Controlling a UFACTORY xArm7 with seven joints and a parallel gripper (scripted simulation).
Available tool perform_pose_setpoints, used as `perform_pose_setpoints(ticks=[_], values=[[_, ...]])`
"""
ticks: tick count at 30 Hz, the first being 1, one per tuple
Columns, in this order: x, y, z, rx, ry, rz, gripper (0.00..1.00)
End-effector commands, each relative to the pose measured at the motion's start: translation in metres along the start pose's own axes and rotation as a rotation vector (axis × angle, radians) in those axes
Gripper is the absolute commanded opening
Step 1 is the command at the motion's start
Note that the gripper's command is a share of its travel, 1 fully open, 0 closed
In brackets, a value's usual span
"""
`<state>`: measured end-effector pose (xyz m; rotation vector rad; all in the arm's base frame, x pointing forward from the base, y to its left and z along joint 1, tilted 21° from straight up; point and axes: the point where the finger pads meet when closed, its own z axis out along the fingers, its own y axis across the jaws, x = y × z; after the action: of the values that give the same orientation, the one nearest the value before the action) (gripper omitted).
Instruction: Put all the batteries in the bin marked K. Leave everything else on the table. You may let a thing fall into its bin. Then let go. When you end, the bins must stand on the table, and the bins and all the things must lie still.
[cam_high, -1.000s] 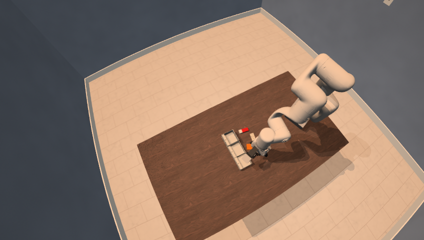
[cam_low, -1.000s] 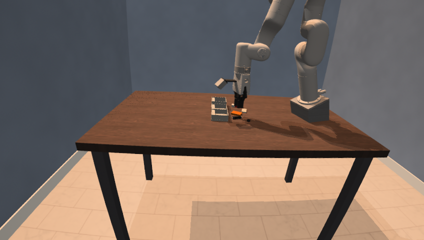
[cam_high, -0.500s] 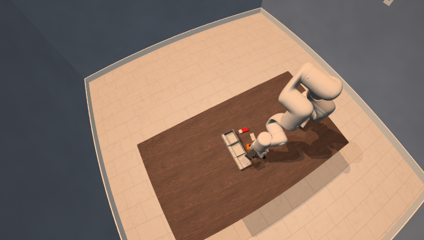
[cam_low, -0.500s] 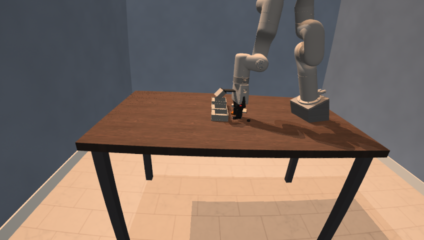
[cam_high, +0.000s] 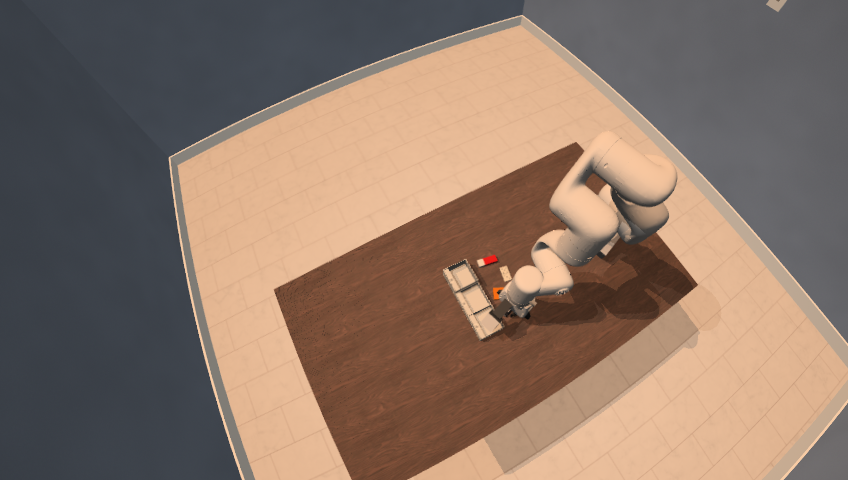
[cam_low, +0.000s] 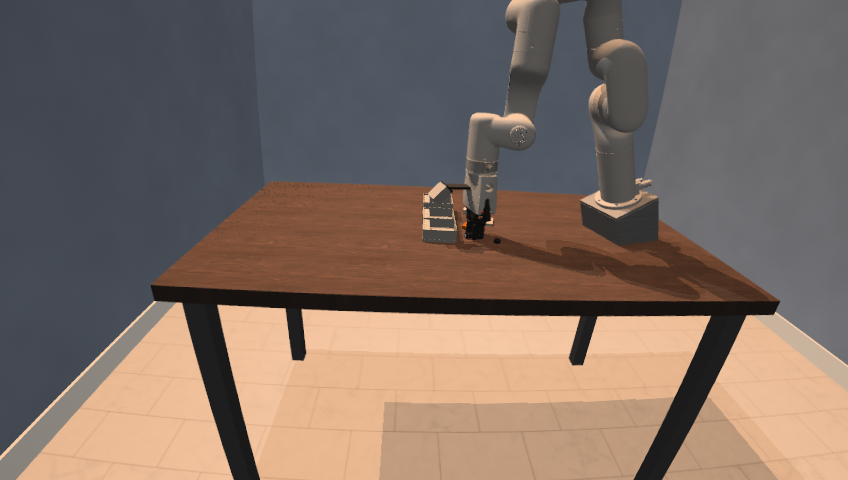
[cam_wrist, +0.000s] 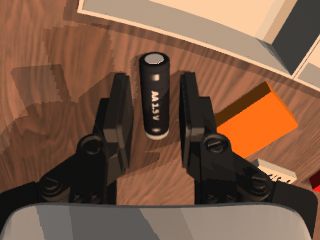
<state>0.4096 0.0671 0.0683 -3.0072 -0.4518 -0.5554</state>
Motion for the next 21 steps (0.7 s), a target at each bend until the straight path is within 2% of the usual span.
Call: perform_pose_setpoints(ticks=[1, 6, 7, 21], values=[[0.0014, 0.0003, -0.0002, 0.0, 0.004, 0.0, 0.28], [0.0013, 0.0003, -0.0002, 0.0, 0.004, 0.0, 0.28], [0.0012, 0.0003, -0.0002, 0.0, 0.004, 0.0, 0.0], [0.0012, 0.0003, -0.0002, 0.0, 0.004, 0.0, 0.0]])
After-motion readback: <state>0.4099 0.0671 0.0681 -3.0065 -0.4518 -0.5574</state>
